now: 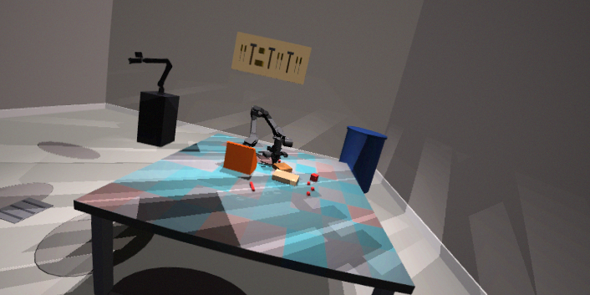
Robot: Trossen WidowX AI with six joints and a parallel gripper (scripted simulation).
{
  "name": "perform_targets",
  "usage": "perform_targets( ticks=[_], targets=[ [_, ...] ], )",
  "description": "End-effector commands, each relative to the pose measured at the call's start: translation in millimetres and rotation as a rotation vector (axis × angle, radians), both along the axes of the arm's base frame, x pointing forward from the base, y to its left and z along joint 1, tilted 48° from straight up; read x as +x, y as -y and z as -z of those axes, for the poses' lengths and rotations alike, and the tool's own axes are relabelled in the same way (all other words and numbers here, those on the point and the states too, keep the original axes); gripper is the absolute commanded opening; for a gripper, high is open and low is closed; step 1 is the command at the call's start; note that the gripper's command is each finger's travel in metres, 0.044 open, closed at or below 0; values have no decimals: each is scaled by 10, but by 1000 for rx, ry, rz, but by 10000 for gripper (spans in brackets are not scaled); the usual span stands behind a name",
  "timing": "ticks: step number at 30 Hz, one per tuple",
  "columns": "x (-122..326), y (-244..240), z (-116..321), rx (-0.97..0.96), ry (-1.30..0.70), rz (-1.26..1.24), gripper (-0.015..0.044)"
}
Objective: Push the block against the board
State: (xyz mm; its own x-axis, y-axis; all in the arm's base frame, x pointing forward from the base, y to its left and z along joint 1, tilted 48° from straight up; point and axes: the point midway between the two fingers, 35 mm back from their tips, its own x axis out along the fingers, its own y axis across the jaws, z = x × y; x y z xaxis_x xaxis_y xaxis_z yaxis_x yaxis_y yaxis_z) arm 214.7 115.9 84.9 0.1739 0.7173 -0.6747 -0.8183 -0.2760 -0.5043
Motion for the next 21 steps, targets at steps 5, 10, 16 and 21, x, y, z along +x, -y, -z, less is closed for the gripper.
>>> perform_targets(
  ticks=[5, 10, 16, 21],
  targets=[
    [94, 78, 77, -6, -6, -1, 0],
    [146, 123, 111, -6, -6, -1, 0],
    [209, 177, 150, -6, -6, -1, 0],
    [263, 220, 181, -6, -6, -1, 0]
  ],
)
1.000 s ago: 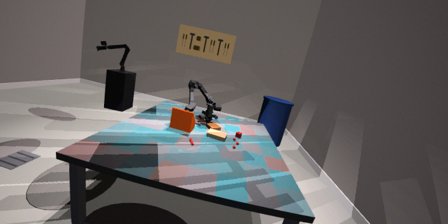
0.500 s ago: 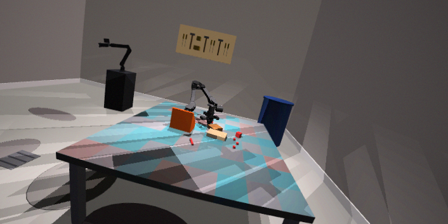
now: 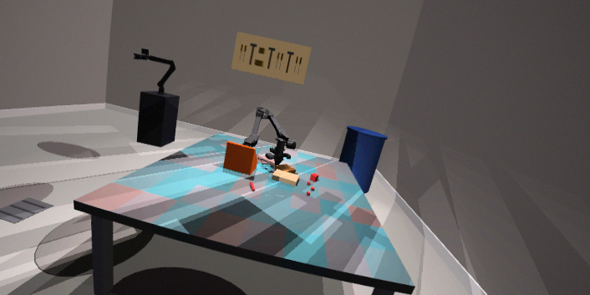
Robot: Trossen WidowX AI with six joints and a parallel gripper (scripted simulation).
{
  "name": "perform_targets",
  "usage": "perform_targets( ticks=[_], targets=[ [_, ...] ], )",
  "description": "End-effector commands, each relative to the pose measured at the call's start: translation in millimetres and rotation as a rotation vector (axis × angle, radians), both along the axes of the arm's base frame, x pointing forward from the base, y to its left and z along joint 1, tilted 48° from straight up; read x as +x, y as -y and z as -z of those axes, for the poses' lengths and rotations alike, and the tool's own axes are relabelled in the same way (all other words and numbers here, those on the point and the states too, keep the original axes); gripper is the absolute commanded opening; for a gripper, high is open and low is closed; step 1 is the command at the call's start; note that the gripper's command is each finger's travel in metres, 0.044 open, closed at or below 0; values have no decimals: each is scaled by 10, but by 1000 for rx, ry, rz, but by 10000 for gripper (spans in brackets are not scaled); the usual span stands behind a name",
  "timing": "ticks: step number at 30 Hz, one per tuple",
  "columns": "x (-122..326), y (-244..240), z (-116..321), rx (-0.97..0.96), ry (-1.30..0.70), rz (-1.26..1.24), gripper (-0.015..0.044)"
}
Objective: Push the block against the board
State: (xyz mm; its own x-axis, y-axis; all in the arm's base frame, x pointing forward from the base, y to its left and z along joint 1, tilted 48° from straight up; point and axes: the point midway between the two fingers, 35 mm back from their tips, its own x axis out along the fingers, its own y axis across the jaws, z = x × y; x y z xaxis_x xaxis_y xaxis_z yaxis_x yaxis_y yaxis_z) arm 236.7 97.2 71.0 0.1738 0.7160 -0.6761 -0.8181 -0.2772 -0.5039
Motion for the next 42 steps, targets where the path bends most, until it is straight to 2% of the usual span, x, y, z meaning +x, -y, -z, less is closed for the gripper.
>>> perform_targets(
  ticks=[1, 20, 42],
  targets=[
    [53, 42, 48, -4, -6, 0, 0],
    [273, 201, 150, -3, -5, 0, 0],
    [106, -4, -26, 2, -3, 2, 0]
  ],
)
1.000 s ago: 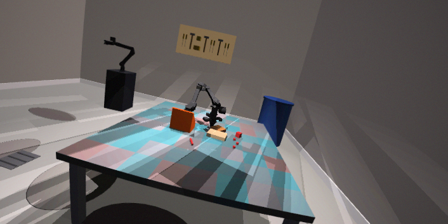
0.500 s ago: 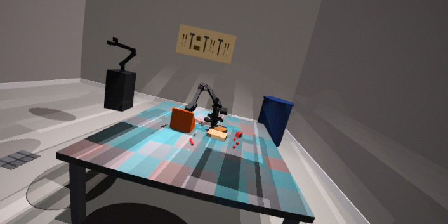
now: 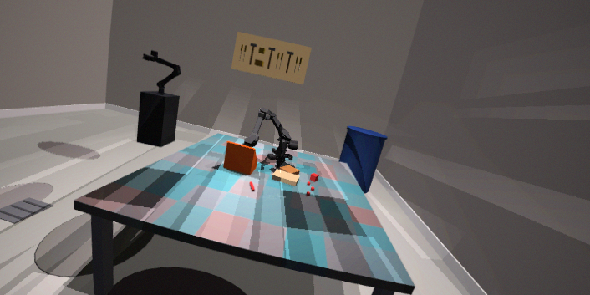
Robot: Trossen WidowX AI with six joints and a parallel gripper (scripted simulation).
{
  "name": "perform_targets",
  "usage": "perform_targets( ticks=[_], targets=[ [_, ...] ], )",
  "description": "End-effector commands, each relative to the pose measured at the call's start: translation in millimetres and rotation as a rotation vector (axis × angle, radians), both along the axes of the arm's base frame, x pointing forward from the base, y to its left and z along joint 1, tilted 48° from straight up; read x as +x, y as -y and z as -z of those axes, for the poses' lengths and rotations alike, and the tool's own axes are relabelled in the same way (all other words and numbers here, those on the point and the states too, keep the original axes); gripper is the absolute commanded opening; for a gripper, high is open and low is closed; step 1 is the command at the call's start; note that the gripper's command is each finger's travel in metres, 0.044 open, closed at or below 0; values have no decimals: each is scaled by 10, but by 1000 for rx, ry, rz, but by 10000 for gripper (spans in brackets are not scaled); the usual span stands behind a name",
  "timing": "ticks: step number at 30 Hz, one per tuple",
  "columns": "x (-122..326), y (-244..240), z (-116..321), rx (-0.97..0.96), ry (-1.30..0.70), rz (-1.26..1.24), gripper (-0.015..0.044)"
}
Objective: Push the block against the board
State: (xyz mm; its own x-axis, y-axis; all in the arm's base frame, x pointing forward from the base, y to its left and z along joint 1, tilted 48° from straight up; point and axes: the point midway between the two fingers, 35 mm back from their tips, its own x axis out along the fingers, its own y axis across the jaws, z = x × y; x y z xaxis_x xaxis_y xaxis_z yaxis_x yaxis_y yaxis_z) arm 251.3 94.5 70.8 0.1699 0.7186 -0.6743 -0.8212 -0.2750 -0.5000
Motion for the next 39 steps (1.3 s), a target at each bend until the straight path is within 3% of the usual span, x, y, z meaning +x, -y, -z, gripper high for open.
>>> perform_targets(
  ticks=[1, 13, 19, 25, 39],
  targets=[
    [-49, -42, -37, -1, 3, 2, 0],
    [-160, -151, -128, 5, 4, 2, 0],
    [-213, 258, -458, 2, 2, 2, 0],
    [-216, 274, -476, 3, 0, 5, 0],
    [118, 388, -512, 69, -300, 302, 0]
  ],
)
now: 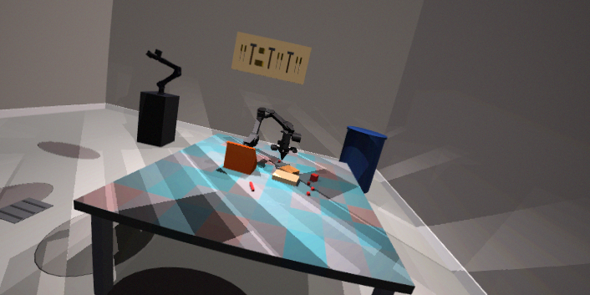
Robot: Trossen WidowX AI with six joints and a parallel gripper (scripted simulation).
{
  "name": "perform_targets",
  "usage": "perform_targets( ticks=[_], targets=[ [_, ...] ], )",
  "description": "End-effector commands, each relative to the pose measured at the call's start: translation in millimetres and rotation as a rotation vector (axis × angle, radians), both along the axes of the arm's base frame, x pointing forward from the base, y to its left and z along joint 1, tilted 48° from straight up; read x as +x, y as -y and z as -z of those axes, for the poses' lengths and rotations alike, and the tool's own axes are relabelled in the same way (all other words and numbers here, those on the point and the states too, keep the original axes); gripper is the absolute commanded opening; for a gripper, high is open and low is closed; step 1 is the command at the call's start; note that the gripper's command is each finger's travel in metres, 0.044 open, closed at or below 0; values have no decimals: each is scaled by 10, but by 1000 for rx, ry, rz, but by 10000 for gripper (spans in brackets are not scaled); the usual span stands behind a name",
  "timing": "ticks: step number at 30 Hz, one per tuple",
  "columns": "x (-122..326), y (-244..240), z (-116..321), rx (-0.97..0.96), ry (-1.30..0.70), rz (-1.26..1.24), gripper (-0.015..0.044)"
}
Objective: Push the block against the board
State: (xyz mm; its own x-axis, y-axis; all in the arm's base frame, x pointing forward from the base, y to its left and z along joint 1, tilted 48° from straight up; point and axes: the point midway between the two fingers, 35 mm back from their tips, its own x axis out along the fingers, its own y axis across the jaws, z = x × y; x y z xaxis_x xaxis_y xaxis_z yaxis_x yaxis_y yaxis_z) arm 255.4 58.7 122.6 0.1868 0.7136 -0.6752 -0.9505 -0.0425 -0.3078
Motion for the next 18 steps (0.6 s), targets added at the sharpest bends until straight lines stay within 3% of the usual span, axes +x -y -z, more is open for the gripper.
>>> perform_targets(
  ticks=[1, 18],
  targets=[
    [100, 39, 3, 22, -100, 90, 0],
    [483, 178, -6, 127, -512, 485, 0]
  ],
)
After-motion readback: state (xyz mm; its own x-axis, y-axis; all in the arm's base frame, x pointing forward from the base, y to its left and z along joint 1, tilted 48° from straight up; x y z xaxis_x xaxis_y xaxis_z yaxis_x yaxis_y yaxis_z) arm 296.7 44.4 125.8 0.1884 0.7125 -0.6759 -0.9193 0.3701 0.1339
